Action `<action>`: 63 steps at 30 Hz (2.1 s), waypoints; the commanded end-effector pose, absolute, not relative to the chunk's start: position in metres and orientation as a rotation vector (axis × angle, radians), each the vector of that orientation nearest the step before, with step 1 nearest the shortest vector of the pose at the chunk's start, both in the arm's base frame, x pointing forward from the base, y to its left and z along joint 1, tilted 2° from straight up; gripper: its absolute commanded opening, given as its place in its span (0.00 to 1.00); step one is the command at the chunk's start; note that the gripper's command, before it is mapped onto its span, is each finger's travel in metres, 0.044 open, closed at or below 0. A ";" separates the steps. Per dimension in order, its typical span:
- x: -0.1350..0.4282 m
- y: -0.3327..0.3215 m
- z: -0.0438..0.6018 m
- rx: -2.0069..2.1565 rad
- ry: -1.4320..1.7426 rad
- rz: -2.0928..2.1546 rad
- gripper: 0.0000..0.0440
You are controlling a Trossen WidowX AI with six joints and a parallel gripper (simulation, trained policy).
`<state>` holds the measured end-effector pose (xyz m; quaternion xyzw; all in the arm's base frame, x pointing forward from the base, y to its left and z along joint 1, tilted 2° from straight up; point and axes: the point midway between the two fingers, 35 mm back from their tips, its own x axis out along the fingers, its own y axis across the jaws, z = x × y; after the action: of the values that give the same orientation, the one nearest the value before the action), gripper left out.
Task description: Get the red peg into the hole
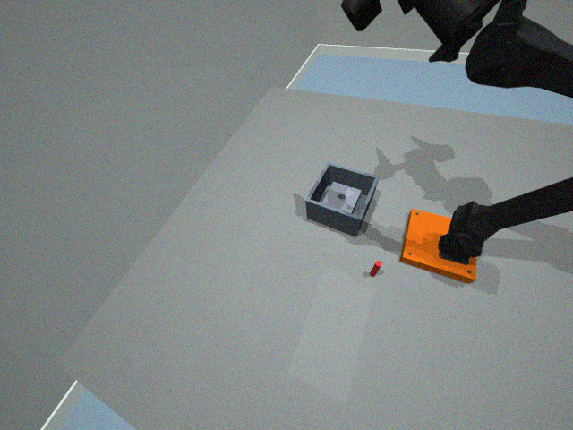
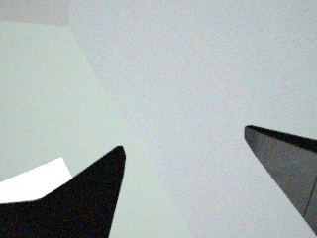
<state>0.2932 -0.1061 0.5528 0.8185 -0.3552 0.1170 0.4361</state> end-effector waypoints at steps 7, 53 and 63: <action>0.352 -0.103 0.465 2.037 -0.598 -0.016 1.00; 0.262 0.081 0.173 1.323 0.872 -0.781 1.00; 0.212 0.092 0.130 1.093 1.106 -0.896 1.00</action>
<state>0.2274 0.0899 0.1436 0.5086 0.4532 -0.3770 0.6276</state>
